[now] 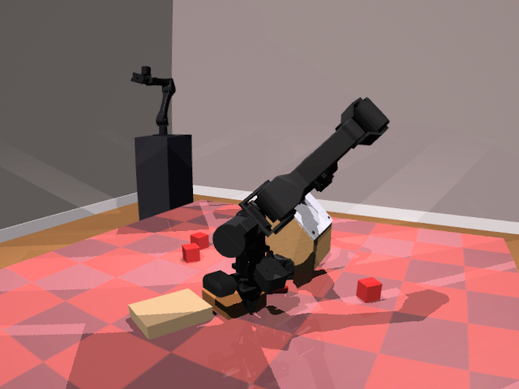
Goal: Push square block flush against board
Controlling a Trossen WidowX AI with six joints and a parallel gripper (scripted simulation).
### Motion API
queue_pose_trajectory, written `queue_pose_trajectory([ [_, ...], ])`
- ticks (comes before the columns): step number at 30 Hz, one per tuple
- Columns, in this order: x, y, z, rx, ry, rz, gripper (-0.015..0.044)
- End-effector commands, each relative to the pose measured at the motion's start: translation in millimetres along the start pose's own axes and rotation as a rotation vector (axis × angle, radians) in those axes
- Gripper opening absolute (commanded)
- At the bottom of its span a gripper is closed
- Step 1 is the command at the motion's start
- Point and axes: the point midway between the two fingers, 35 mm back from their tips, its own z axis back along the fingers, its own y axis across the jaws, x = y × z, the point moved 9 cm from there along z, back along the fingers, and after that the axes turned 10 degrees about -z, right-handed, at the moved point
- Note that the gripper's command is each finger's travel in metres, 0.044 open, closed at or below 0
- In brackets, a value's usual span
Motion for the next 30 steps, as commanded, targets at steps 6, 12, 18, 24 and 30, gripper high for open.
queue_pose_trajectory([
  [6, -13.4, 0.1, -3.2, 0.008, 0.012, -0.006, 0.0],
  [12, -18.6, -0.4, -3.1, 0.008, 0.012, -0.006, 0.0],
  [18, -23.7, -0.8, -3.1, 0.008, 0.011, -0.007, 0.0],
  [24, -28.8, -1.1, -3.0, 0.008, 0.011, -0.007, 0.0],
  [30, -25.8, -1.1, -3.1, 0.008, 0.011, -0.007, 0.0],
])
